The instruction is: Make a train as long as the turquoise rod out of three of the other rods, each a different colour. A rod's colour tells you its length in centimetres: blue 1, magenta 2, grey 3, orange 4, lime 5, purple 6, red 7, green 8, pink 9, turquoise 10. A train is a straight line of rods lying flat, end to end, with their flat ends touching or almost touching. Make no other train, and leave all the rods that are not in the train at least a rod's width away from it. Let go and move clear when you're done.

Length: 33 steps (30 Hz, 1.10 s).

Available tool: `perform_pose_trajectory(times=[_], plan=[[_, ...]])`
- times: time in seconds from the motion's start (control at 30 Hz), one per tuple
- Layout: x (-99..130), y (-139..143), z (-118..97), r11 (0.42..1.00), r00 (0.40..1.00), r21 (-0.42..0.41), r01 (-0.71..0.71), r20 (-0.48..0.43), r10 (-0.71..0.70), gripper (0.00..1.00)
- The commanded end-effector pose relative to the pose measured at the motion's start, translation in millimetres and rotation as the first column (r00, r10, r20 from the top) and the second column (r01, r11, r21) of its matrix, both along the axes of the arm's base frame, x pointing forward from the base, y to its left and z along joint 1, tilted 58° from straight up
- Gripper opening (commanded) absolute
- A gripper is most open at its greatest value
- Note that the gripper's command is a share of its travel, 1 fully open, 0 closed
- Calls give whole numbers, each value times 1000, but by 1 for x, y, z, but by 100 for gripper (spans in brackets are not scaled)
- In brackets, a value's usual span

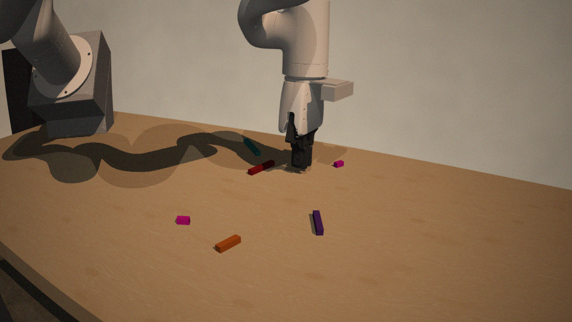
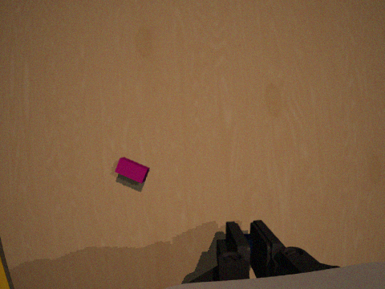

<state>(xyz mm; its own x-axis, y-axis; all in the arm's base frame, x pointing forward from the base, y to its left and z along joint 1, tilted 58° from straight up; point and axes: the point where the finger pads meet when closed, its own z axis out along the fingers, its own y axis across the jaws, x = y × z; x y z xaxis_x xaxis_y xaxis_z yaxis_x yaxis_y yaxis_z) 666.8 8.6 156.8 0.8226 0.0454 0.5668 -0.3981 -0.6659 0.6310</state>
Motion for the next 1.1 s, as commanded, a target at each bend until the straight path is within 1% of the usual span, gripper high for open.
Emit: perform_pose_trajectory(times=[0.0,0.77,1.07], plan=[[0,1,0,1000,1000,0,-1,1,1,4],[1,0,0,1000,1000,0,-1,1,1,4],[3,-5,-4,1000,1000,0,-1,1,1,4]])
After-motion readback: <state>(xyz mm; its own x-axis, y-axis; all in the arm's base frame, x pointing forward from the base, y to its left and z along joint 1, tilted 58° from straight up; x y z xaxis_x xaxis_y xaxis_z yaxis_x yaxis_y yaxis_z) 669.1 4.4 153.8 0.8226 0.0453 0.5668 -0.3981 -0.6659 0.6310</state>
